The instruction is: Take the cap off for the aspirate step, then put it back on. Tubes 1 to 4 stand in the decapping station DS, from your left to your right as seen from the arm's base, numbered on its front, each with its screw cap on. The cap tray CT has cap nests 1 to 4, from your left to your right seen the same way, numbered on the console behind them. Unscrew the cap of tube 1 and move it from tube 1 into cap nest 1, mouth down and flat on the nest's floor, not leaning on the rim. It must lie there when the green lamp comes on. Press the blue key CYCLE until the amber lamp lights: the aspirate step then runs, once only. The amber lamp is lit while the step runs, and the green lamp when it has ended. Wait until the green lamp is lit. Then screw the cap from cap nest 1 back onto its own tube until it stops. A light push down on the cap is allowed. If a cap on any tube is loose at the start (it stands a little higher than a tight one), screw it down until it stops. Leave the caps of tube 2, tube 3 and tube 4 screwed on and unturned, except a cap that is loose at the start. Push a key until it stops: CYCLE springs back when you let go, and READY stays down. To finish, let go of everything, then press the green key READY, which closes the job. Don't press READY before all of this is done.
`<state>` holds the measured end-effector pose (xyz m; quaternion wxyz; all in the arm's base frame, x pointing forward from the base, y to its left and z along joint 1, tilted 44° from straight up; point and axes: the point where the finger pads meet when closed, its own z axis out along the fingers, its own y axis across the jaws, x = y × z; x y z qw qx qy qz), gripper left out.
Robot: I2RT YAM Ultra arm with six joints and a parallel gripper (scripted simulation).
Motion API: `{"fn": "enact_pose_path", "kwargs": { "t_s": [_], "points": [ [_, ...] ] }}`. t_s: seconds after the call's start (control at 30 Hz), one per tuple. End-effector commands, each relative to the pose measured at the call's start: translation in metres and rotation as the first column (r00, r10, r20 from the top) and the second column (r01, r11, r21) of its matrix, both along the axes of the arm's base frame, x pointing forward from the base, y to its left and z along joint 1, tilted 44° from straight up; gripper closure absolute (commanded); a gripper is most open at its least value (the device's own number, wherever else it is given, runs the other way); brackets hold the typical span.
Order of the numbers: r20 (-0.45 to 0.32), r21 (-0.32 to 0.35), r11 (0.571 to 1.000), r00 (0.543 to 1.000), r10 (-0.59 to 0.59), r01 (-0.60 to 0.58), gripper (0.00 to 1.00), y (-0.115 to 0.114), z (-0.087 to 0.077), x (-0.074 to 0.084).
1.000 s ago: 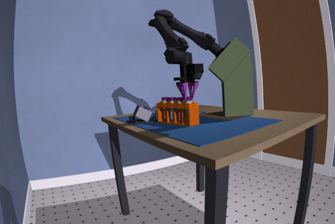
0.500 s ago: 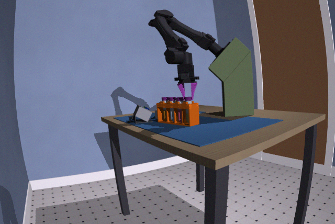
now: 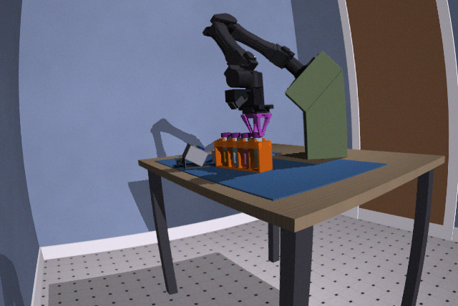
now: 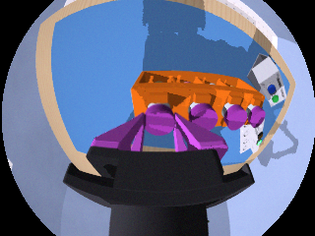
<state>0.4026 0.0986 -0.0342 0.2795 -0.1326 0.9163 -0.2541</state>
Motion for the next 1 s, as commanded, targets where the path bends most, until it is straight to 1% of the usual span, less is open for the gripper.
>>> {"fn": "enact_pose_path", "kwargs": {
  "t_s": [0.0,0.1,0.23,0.3,0.33,0.43,0.53,0.63,0.73,0.8,0.87,0.97],
  "points": [
    [0.088,0.155,0.975,0.981,-0.175,0.160,1.00,0.0034,0.0024,0.0012],
    [0.123,0.251,0.935,0.950,-0.287,0.250,1.00,0.0033,0.0023,0.0013],
    [0.152,0.380,0.855,0.888,-0.435,0.354,1.00,0.0033,0.0023,0.0013],
    [0.152,0.380,0.855,0.888,-0.435,0.354,1.00,0.0033,0.0023,0.0013],
    [0.155,0.411,0.830,0.868,-0.471,0.377,1.00,0.0033,0.0022,0.0013],
    [0.158,0.504,0.746,0.803,-0.574,0.434,1.00,0.0032,0.0022,0.0014],
    [0.147,0.592,0.649,0.728,-0.670,0.478,1.00,0.0032,0.0021,0.0014],
    [0.124,0.673,0.541,0.644,-0.755,0.505,1.00,0.0031,0.0020,0.0015],
    [0.089,0.745,0.424,0.553,-0.829,0.515,1.00,0.0031,0.0020,0.0015],
    [0.059,0.787,0.342,0.489,-0.870,0.513,1.00,0.0030,0.0019,0.0016],
    [0.059,0.787,0.342,0.489,-0.870,0.513,1.00,0.0030,0.0019,0.0016],
    [0.006,0.841,0.216,0.392,-0.920,0.496,1.00,0.0030,0.0019,0.0016]
  ]
}}
